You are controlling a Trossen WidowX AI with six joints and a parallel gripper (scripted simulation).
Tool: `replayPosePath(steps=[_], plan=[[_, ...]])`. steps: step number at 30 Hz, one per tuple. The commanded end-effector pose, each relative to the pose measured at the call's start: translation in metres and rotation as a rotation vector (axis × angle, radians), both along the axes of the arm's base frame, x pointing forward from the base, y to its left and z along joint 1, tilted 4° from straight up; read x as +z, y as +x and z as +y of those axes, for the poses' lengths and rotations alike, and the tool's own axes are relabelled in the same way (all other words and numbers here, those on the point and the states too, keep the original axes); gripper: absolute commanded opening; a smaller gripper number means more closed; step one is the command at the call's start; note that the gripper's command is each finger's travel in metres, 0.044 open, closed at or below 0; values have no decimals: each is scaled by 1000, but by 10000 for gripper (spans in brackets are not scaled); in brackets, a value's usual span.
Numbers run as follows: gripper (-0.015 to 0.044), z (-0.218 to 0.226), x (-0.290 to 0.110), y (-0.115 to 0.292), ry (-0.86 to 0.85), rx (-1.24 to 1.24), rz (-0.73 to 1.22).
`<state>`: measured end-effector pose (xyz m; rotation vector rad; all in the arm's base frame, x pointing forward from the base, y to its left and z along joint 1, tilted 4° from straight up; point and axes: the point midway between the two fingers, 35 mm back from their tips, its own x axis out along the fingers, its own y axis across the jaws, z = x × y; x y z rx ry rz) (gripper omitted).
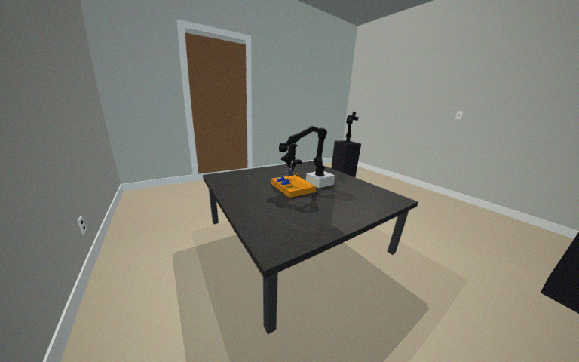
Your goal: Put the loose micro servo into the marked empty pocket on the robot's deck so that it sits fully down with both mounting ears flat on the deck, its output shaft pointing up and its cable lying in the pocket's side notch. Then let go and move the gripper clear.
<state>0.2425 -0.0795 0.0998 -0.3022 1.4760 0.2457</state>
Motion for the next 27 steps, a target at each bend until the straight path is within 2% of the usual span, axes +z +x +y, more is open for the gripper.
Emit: replayPosePath(steps=[1, 27], plan=[[0, 16, 0, -1, 1, 2, -2], [0, 120, -3, -9, 10, 2, -1]])
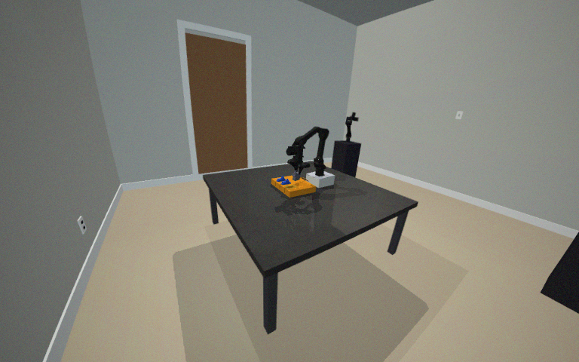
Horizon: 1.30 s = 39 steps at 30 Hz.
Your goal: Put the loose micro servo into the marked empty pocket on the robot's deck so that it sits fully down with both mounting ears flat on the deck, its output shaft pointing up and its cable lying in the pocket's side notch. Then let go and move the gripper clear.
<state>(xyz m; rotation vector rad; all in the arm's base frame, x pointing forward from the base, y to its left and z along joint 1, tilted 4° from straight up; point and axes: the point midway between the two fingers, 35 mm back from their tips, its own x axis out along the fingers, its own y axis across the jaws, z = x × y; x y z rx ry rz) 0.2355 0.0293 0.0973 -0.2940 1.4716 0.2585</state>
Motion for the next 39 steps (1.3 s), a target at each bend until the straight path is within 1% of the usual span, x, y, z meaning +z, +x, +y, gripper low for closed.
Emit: replayPosePath(steps=[1, 10, 16, 39], plan=[[0, 15, 0, -2, -4, -1, 1], [0, 51, -1, -5, -1, -1, 1], [0, 54, -1, -5, -4, 33, 1], [0, 54, -1, -5, -68, 804, 7]])
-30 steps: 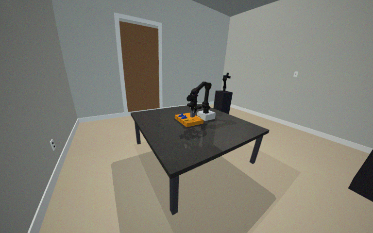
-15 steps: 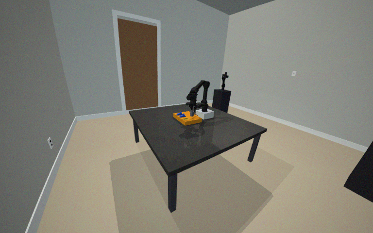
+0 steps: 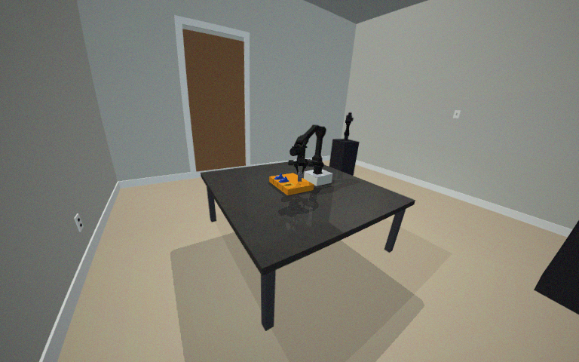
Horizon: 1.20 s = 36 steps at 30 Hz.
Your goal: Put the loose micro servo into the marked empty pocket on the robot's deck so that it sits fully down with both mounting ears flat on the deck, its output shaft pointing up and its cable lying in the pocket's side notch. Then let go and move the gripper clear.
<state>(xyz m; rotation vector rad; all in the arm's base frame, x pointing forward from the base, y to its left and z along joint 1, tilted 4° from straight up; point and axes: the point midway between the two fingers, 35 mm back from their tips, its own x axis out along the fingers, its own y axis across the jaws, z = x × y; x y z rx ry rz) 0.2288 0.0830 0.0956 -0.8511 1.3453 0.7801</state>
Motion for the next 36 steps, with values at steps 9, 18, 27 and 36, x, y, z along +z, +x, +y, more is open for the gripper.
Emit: replayPosePath(steps=[9, 18, 27, 36], plan=[[0, 0, 1, 1, -36, 415, -4], [0, 0, 1, 1, -61, 725, -1], [0, 0, 1, 1, -85, 1034, 2], [0, 0, 1, 1, -110, 1344, 5]])
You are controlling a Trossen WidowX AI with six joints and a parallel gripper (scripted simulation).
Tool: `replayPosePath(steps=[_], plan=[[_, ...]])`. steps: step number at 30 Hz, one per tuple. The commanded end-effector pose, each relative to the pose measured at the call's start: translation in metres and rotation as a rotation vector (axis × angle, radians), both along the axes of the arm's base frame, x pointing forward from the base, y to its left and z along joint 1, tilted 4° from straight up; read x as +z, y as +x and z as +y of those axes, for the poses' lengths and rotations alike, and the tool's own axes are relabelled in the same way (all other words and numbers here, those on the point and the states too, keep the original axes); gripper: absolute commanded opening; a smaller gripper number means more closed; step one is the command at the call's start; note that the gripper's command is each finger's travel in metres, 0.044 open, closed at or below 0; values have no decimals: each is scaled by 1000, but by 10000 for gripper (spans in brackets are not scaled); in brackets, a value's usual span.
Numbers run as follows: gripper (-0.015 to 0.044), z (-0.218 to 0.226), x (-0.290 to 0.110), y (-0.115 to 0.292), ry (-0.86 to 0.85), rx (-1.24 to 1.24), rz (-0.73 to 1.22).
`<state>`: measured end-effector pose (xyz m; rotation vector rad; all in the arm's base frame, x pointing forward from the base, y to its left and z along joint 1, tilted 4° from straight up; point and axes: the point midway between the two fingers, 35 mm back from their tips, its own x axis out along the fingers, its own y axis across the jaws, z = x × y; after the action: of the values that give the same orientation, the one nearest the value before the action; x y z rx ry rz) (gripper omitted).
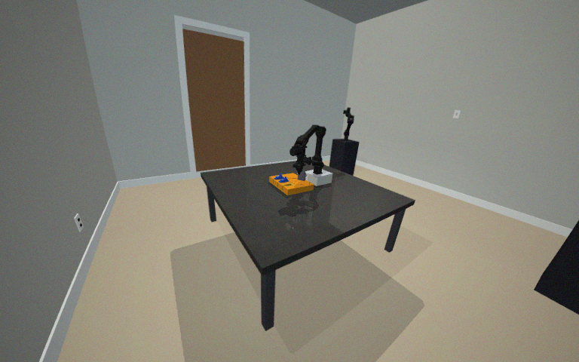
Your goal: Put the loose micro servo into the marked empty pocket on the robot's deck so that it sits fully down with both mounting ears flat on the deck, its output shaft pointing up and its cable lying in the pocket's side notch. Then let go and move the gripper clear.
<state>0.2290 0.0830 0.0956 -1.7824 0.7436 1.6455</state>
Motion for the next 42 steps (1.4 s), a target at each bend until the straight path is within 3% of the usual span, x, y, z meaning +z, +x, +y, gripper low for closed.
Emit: replayPosePath(steps=[1, 23, 32, 42], plan=[[0, 0, 1, 1, -14, 140, -5], [0, 0, 1, 1, -73, 891, 2], [0, 0, 1, 5, -75, 914, 2], [0, 3, 5, 43, -76, 914, -1]])
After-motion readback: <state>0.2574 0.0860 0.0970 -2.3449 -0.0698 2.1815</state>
